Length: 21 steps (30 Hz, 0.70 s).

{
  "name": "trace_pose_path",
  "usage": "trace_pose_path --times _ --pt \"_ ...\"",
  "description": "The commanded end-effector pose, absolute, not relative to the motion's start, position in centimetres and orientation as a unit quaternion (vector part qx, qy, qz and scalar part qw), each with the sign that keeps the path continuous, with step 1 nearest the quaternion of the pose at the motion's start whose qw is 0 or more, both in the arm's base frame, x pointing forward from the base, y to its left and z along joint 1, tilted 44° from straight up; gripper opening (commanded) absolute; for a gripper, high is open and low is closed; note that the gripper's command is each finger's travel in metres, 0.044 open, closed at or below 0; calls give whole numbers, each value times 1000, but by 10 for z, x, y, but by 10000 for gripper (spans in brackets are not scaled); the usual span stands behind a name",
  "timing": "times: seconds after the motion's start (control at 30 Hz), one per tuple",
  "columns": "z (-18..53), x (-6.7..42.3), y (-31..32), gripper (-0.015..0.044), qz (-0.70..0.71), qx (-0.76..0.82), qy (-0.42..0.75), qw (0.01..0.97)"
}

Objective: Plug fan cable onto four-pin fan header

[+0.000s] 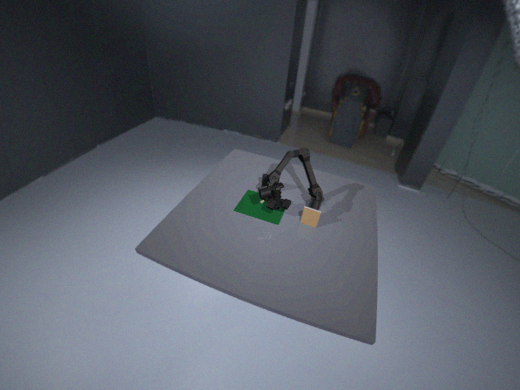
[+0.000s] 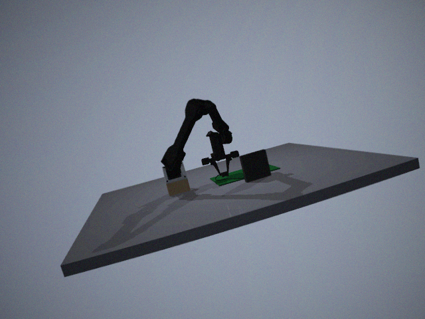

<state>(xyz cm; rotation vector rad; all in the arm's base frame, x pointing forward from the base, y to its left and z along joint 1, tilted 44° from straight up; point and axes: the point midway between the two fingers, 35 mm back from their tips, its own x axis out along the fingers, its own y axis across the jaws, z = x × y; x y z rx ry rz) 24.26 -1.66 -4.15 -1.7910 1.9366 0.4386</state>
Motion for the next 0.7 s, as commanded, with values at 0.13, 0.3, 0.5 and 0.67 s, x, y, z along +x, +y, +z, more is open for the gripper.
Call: trace_pose_path --times 0.13,0.3,0.5,0.67 --pt "-24 247 4 0 160 -652 702 239" --pt "-13 247 15 0 161 -652 701 238" --pt "1 247 28 0 161 -652 702 238" --pt "14 245 38 0 160 -653 702 236"
